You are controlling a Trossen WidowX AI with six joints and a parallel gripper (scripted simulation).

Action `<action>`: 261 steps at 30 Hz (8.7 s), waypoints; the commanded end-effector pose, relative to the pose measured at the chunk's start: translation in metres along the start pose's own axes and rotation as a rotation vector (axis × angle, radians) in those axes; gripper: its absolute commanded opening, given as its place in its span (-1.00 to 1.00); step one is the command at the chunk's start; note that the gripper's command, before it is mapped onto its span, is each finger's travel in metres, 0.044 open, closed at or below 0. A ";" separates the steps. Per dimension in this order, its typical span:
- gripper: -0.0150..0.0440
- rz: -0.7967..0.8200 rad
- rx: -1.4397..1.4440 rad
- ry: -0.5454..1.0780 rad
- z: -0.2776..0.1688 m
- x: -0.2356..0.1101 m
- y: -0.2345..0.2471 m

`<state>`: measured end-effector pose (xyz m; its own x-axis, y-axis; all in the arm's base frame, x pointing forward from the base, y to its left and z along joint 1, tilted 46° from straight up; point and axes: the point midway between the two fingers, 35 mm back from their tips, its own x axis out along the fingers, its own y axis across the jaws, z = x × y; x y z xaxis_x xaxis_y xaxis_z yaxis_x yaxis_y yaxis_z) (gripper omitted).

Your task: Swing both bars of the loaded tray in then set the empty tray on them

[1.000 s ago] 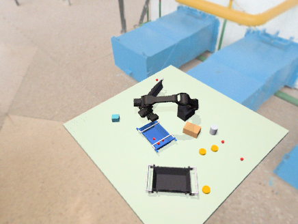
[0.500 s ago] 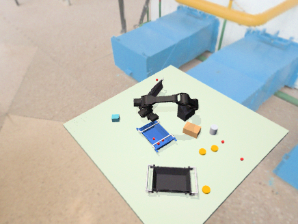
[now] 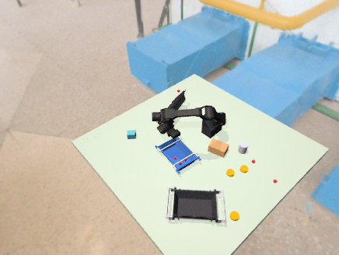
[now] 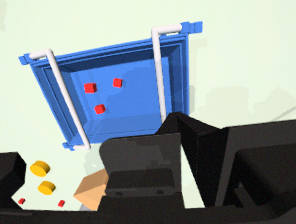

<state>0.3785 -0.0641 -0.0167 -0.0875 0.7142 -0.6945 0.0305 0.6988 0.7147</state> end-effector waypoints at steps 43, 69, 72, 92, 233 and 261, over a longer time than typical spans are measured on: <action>-0.49 0.002 0.005 -0.002 0.000 0.000 0.000; -0.49 -0.062 -0.131 -0.012 -0.049 -0.024 -0.123; -0.49 -0.069 -0.155 -0.011 -0.062 -0.026 -0.144; -0.49 -0.070 -0.326 0.010 -0.171 -0.021 -0.259; 1.00 -0.031 -0.449 0.010 -0.293 -0.018 -0.239; 1.00 -0.018 -0.454 0.016 -0.321 0.102 -0.184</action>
<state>0.0462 -0.1470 -0.1799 -0.0990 0.6960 -0.7112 -0.4097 0.6228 0.6665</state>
